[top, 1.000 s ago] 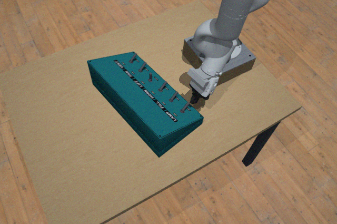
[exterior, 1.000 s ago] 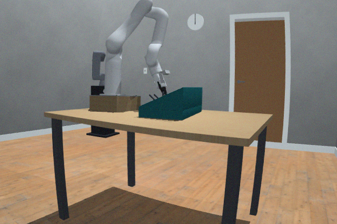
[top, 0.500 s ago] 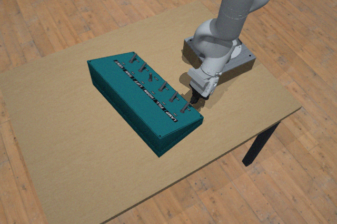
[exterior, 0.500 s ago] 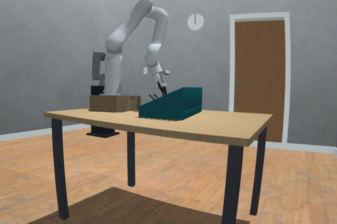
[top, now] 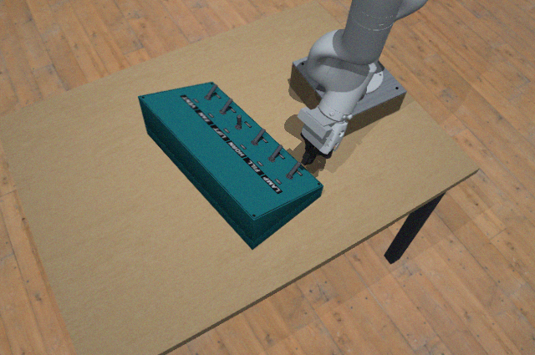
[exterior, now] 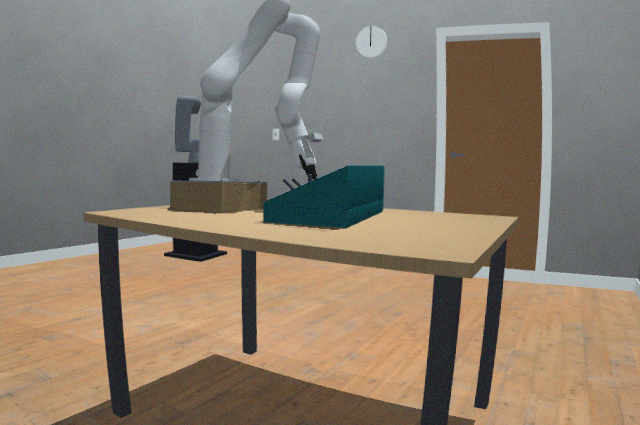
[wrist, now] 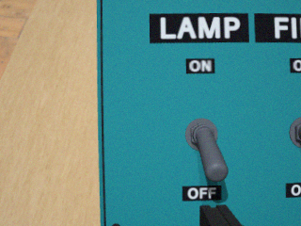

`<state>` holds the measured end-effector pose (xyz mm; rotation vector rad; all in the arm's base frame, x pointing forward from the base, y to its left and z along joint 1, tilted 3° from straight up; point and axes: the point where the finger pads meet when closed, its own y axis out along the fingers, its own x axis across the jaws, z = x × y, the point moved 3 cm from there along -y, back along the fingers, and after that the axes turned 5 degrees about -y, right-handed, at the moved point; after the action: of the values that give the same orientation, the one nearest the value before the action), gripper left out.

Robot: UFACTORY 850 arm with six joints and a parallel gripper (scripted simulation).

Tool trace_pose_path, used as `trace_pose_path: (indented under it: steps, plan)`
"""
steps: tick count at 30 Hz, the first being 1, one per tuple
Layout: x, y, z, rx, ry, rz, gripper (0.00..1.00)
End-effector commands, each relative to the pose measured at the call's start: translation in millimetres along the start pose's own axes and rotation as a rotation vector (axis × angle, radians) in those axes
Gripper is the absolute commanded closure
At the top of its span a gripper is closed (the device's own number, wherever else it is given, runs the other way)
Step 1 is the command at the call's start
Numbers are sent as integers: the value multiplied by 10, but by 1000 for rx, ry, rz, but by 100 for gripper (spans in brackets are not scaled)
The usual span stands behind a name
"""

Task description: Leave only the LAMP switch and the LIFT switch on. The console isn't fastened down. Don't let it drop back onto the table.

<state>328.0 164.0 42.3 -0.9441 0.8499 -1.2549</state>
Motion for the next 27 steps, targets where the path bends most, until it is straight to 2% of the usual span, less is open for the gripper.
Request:
trace_pose_path:
  steps: [1, 27]
  plan:
    - [-2, -1, 6, 1, 0, 0, 100]
    - [6, -1, 91, 1, 0, 0, 100]
